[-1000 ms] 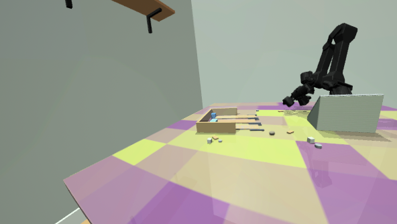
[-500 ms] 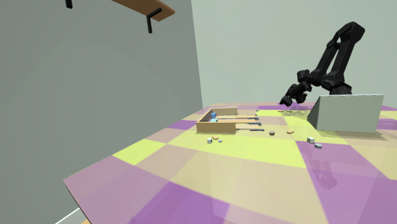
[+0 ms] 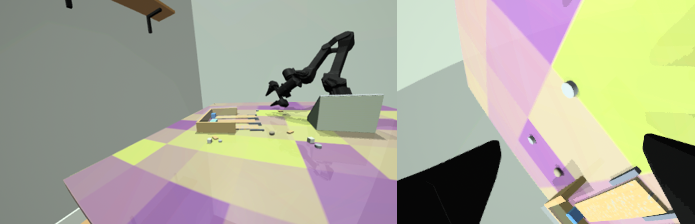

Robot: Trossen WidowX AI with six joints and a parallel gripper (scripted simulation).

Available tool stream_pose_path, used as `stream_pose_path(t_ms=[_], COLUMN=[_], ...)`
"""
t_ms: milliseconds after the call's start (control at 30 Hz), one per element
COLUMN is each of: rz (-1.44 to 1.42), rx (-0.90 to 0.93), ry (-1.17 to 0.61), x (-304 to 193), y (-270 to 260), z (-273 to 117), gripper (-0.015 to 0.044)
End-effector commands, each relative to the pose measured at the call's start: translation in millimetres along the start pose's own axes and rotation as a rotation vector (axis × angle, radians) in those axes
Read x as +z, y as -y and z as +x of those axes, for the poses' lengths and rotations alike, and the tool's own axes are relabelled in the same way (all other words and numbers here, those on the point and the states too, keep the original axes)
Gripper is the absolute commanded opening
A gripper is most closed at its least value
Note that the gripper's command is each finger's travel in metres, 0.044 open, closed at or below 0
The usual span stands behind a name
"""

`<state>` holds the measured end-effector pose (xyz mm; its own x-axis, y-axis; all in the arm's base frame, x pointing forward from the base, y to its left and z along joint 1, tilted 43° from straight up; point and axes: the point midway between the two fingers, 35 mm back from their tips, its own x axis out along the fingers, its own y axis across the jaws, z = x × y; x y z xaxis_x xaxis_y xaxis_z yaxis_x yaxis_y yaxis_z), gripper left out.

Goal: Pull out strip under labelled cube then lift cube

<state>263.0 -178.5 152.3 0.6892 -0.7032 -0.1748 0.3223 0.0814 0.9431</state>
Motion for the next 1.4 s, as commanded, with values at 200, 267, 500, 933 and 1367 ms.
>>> stream_pose_path(t_ms=[200,267,500,933,1367], rz=[-0.981,-1.118,-1.608,-2.162,-2.162], rx=[-0.016,0.004,0.114,0.305,0.305], ry=[-0.245,-0.272,-0.344,-0.352,-0.352], x=[-118,-132,-177,-218,-218], y=[11,12,18,24,24], z=[-30,-39,-73,-121,-121], gripper=[0.04,0.04,0.04,0.04,0.04])
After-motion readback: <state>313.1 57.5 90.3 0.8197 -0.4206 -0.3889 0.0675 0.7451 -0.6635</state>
